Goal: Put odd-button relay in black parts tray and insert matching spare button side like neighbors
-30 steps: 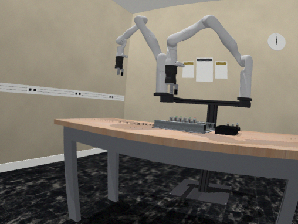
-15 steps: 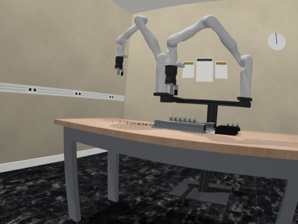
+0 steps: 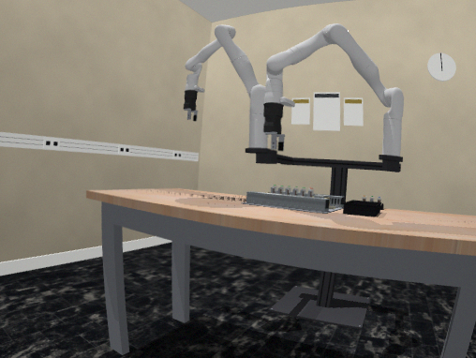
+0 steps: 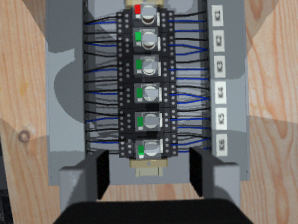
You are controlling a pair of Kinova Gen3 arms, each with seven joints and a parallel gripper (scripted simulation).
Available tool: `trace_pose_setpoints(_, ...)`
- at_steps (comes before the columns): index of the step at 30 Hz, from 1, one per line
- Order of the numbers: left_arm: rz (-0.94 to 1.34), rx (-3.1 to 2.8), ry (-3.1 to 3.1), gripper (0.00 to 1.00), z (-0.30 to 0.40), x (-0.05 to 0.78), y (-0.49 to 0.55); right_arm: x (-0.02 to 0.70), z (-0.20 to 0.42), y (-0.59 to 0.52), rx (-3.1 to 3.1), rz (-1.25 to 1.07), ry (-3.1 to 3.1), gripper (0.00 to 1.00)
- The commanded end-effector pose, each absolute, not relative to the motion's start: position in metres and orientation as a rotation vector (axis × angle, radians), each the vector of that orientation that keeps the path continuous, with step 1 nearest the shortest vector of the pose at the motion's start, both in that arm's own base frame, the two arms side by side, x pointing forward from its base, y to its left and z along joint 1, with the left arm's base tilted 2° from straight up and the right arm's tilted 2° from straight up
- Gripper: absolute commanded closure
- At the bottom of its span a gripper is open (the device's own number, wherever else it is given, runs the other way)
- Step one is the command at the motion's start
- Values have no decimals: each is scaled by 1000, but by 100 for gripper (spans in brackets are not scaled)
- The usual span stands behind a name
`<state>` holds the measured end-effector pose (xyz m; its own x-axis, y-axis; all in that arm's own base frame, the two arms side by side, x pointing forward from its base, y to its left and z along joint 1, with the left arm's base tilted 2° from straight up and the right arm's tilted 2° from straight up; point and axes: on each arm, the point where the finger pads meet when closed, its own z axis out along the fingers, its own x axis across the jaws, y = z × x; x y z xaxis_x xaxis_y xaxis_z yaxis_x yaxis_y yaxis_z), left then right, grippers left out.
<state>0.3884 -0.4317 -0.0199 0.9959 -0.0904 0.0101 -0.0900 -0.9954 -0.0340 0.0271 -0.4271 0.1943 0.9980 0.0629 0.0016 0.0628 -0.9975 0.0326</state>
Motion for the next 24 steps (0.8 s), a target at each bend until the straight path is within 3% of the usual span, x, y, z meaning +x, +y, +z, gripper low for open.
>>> trace_pose_setpoints(1, -22, -3107, 141, 0, -18, 389, -433, 27, 195, -428, 3106, 5, 98, 0)
trace_pose_setpoints(24, -22, -3107, 140, 0, -13, 389, -433, 27, 195, -428, 3106, 5, 98, 0)
